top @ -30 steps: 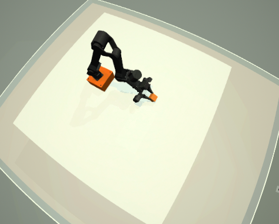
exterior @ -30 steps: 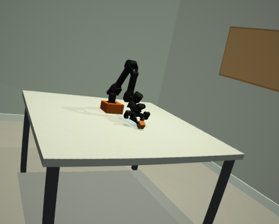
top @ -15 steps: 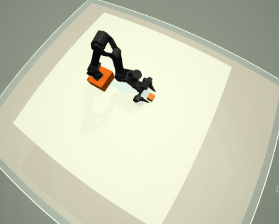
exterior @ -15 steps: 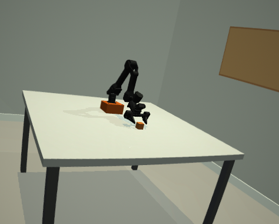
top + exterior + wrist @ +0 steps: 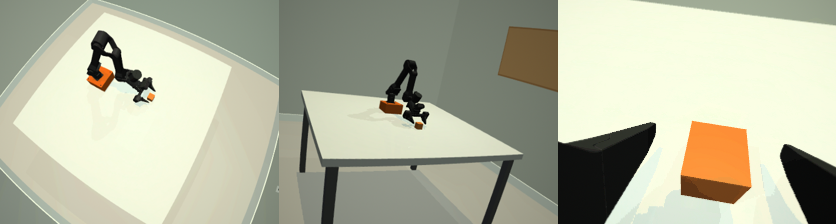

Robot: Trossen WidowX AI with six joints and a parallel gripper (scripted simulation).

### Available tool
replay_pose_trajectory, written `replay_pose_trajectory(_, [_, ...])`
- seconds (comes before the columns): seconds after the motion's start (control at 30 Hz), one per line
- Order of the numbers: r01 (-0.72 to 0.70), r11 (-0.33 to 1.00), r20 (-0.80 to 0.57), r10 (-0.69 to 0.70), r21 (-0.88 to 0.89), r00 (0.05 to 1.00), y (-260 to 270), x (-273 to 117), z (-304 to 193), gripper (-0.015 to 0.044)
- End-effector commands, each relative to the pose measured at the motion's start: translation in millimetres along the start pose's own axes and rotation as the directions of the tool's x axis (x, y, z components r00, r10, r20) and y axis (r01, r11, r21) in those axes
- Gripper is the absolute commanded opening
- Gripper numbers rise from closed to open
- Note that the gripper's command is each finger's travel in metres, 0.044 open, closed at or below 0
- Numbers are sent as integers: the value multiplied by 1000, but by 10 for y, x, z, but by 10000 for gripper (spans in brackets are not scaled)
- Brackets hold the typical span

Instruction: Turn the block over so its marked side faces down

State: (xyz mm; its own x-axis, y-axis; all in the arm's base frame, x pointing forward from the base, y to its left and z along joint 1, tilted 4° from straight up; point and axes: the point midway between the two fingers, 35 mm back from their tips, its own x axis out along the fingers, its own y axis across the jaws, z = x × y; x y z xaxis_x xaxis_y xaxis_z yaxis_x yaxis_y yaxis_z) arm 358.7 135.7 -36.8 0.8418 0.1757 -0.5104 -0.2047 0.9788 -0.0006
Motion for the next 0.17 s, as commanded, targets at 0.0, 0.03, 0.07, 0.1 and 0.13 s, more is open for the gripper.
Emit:
replay_pose_trajectory(0.0, [4, 1000, -3, -4, -6, 1000, -6, -1, -10, 440])
replay_pose_trajectory(0.03, [4, 1000, -3, -4, -6, 1000, -6, -1, -10, 440])
replay_pose_trajectory(0.07, [4, 1000, -3, -4, -6, 1000, -6, -1, -10, 440])
replay_pose_trajectory(0.1, [4, 1000, -3, -4, -6, 1000, -6, -1, -10, 440])
replay_pose_trajectory(0.13, [4, 1000, -3, -4, -6, 1000, -6, -1, -10, 440])
